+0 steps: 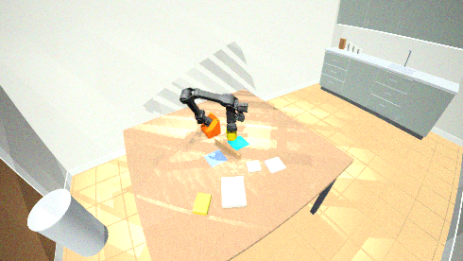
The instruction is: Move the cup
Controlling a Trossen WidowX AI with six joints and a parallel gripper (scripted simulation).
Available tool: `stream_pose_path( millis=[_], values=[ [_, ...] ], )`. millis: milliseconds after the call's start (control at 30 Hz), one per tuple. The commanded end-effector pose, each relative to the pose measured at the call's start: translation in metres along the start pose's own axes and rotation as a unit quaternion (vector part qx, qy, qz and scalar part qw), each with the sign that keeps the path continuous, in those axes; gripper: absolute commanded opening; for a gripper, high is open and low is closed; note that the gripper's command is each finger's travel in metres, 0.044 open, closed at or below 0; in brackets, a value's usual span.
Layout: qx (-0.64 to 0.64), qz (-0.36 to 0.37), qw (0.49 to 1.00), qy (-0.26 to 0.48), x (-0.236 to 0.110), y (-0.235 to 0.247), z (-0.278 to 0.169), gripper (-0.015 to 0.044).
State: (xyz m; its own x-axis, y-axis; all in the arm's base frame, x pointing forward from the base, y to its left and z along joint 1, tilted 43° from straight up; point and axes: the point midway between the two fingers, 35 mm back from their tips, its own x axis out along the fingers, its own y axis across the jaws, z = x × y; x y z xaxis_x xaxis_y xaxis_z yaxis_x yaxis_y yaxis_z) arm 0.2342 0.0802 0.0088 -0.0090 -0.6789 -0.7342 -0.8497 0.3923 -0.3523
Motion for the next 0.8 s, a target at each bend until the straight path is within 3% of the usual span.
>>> stream_pose_path(
  millis=[0, 767],
  values=[
    [0.004, 0.002, 1.0, -0.005, -0.002, 0.007, 0.011, 0.0],
    [0.004, 0.002, 1.0, -0.006, 0.0, 0.033, 0.041, 0.0]
  ],
)
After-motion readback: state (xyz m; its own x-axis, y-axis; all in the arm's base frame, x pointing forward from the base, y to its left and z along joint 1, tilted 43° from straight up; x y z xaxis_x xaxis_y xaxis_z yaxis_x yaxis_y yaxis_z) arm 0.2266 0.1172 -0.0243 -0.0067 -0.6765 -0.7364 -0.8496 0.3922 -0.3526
